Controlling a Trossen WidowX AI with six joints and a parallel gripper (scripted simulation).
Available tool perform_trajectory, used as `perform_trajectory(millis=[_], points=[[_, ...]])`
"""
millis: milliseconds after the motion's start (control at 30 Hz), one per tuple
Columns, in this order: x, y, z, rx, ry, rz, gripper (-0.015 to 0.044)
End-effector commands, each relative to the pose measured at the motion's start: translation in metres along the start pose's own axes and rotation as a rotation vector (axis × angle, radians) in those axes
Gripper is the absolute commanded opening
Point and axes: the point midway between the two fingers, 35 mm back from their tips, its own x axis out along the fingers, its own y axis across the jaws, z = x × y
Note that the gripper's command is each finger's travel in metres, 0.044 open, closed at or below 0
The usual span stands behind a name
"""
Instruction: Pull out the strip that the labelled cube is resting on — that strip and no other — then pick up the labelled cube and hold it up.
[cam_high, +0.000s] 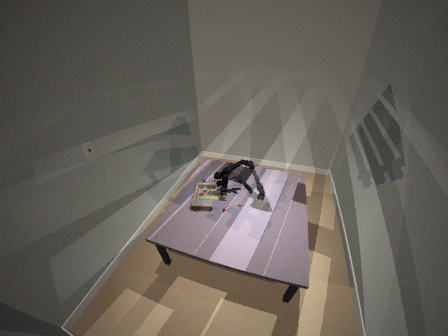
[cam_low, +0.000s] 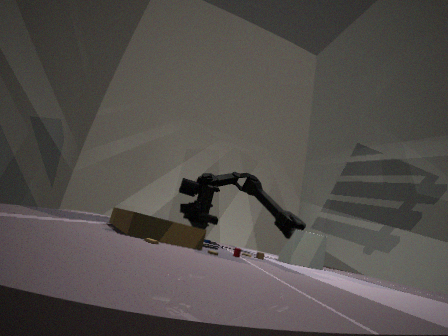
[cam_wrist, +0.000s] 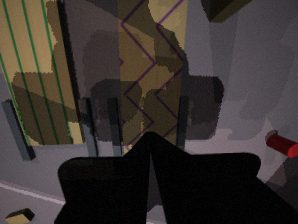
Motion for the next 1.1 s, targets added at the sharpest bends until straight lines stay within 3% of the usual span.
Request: perform_trajectory(millis=[0,1067], points=[[0.005,0.001,-0.011,-0.011,0.017,-0.002,0.0],[0.005,-0.001,-0.06,-0.013,0.019,-0.002,0.0]])
